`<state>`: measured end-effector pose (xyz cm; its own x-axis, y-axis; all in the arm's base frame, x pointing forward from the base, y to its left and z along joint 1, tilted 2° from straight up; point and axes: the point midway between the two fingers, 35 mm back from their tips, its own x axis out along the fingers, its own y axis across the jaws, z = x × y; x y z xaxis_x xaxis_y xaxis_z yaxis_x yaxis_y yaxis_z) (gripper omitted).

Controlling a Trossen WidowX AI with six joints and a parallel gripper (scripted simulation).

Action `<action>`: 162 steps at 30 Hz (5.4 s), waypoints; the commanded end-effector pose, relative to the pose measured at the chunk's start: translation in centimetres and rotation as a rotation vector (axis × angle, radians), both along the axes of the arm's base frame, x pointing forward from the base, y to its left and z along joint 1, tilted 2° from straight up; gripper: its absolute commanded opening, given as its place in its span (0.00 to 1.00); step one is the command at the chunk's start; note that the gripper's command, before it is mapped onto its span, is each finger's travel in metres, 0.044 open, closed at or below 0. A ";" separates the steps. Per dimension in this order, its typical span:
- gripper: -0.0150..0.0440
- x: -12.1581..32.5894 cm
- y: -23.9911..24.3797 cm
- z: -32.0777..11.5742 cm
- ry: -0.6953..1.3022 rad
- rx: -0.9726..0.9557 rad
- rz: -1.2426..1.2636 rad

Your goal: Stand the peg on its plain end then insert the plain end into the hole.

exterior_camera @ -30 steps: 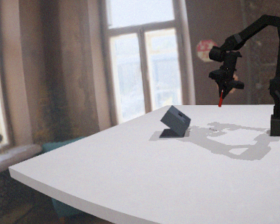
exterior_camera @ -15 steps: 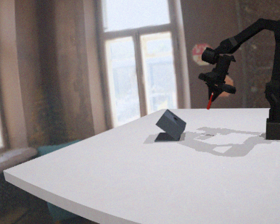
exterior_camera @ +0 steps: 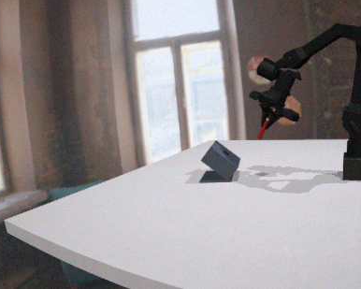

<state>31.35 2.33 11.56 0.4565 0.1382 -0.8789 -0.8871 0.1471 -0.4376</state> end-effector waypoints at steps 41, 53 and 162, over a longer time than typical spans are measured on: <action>0.25 3.1 6.1 0.4 -0.191 -0.001 0.270; 0.25 4.1 7.0 -0.8 -0.203 -0.001 0.286; 0.25 8.1 9.2 -6.2 -0.219 0.002 0.308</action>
<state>39.27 11.58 5.57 0.5696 0.3041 -0.7636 -0.7733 -0.1165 -0.6232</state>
